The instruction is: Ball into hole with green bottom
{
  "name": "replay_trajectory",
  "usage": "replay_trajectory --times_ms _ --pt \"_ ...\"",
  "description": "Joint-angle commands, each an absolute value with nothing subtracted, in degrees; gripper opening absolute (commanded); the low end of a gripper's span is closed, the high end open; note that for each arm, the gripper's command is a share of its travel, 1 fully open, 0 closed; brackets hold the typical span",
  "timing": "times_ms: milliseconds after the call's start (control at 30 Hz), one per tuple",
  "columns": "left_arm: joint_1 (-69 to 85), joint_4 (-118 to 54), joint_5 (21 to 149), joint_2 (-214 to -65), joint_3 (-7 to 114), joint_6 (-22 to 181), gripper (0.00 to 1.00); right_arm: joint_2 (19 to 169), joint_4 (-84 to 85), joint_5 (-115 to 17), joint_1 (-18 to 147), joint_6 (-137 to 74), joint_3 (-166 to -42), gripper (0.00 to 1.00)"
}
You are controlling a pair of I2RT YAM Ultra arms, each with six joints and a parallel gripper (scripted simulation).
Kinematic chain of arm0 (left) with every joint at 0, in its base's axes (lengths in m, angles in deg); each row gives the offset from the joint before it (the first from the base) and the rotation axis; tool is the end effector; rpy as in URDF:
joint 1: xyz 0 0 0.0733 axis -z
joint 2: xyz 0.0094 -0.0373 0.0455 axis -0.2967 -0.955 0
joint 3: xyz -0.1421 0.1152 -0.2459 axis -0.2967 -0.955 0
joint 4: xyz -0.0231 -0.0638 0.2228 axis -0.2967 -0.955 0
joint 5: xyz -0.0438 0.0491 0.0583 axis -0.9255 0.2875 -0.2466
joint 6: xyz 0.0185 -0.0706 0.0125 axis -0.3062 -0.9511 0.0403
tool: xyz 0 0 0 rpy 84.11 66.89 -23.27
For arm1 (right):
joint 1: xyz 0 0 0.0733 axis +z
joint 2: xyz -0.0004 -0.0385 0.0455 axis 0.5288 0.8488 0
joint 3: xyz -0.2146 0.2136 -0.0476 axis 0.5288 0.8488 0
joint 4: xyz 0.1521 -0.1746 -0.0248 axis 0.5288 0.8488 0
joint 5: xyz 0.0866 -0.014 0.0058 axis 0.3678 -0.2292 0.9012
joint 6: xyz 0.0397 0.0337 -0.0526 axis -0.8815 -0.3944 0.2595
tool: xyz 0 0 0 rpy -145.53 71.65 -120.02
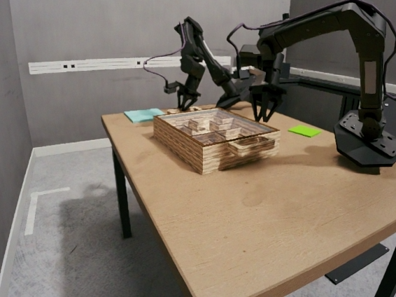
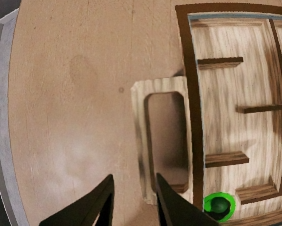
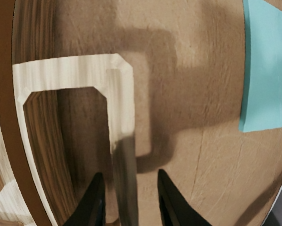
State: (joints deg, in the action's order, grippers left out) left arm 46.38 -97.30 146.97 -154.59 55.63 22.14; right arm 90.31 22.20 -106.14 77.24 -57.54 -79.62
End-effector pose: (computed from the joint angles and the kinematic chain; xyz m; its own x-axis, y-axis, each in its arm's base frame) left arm 0.1753 -0.2310 0.2803 -0.6310 0.2878 -0.7204 -0.1399 0.8712 0.4706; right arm 0.2052 0.1387 0.2567 -0.5994 -0.2322 -0.7660 0.1391 0.9122 -0.3854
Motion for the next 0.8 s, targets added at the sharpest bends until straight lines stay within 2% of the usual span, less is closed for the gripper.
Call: replay_trajectory --times_ms 0,767 --pt "47.68 -98.02 148.12 -154.59 57.20 21.41 0.34 88.39 25.19 -107.67 79.25 -59.52 -81.79 0.34" --pt "47.68 -98.06 148.12 -154.59 57.33 21.37 0.34 88.32 44.76 -111.49 88.63 -74.15 -88.34 0.34"
